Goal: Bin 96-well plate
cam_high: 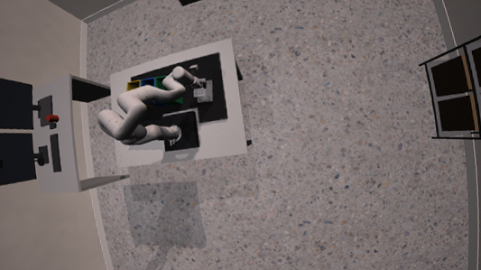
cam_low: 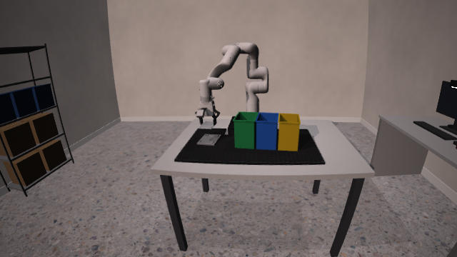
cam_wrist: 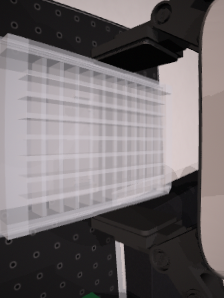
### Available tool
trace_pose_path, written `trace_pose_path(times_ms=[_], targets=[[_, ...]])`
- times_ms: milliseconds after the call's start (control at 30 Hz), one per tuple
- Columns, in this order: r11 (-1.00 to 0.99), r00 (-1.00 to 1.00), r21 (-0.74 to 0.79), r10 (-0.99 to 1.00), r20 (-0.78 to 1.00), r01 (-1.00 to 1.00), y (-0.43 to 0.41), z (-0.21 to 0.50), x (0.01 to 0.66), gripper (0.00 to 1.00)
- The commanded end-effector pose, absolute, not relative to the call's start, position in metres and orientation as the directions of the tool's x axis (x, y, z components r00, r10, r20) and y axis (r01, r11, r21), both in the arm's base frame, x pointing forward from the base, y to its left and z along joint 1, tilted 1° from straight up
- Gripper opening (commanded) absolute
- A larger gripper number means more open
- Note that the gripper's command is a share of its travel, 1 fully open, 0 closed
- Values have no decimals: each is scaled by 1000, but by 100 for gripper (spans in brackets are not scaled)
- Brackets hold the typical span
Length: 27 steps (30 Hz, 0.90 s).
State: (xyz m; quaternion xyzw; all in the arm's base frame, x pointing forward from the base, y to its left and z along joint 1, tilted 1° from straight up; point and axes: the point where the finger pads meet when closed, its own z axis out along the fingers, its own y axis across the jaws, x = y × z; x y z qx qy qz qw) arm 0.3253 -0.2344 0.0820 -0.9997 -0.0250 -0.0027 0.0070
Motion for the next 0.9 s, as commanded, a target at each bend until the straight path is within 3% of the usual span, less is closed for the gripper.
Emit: trace_pose_path(times_ms=[0,867], targets=[[-999,999,-10,50,8,50,-235,93,326,0],[-999,999,-10,50,9,50,-235,130,326,0]])
